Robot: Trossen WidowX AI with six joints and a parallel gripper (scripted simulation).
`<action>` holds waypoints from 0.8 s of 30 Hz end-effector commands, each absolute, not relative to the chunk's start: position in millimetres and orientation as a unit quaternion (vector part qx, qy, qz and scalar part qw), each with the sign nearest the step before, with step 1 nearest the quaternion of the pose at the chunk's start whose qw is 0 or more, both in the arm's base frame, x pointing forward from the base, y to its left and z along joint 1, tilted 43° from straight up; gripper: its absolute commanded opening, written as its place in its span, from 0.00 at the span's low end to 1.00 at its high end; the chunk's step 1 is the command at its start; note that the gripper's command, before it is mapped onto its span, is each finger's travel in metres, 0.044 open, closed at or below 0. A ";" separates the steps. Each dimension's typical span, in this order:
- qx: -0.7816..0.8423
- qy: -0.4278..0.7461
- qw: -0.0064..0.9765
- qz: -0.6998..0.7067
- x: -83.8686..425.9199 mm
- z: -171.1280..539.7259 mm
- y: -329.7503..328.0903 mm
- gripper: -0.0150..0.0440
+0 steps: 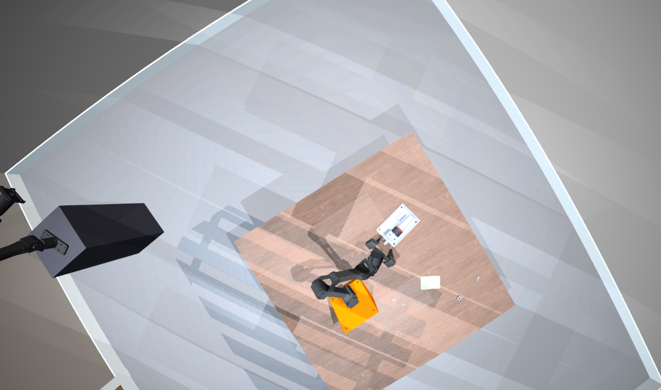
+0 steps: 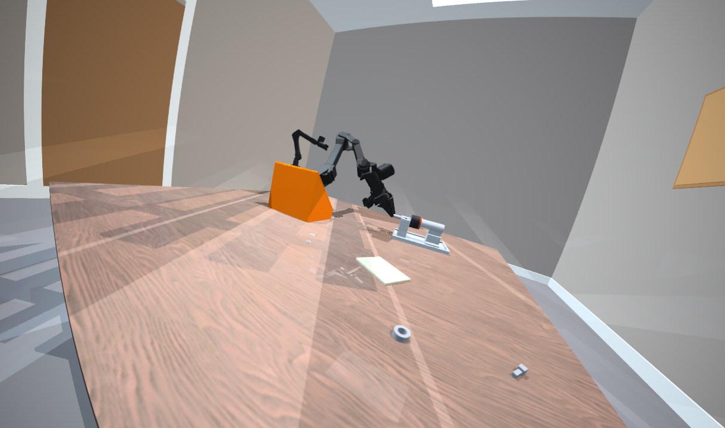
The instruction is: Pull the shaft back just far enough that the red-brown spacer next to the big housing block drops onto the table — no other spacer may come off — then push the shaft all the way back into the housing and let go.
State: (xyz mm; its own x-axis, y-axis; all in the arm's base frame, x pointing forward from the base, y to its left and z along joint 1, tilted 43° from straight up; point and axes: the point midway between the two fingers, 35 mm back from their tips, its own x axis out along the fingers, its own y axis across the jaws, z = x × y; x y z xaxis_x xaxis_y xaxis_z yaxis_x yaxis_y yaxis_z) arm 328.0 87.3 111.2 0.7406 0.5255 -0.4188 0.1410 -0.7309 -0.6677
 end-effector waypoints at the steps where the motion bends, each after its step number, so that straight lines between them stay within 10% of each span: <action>1: -0.879 -0.188 0.316 0.305 334.9 109.1 91.7 1.00; 24: -0.879 -0.189 0.316 0.304 342.5 103.5 98.6 1.00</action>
